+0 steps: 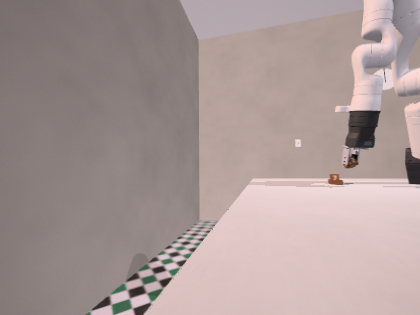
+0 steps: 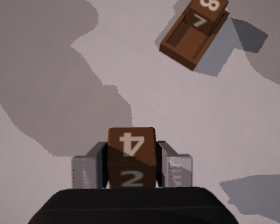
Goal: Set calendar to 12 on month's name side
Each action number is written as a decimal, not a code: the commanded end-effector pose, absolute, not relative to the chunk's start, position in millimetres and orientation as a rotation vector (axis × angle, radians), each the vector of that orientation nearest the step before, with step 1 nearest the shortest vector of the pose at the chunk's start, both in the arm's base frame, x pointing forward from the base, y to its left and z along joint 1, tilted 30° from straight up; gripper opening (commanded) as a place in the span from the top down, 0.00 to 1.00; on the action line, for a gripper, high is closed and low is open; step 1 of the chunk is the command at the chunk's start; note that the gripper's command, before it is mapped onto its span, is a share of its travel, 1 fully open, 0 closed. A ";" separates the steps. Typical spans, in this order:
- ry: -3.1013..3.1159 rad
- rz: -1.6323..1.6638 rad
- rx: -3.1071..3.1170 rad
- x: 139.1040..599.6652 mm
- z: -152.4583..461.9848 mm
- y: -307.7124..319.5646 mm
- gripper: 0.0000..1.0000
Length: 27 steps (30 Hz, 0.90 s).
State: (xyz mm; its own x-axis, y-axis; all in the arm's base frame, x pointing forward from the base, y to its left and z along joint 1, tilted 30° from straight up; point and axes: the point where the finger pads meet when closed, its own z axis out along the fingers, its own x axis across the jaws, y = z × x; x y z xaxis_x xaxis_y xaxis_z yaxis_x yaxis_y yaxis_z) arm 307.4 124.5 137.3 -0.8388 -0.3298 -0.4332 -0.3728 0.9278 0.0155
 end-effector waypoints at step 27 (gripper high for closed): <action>2.669 0.125 -0.504 306.4 135.5 116.8 0.43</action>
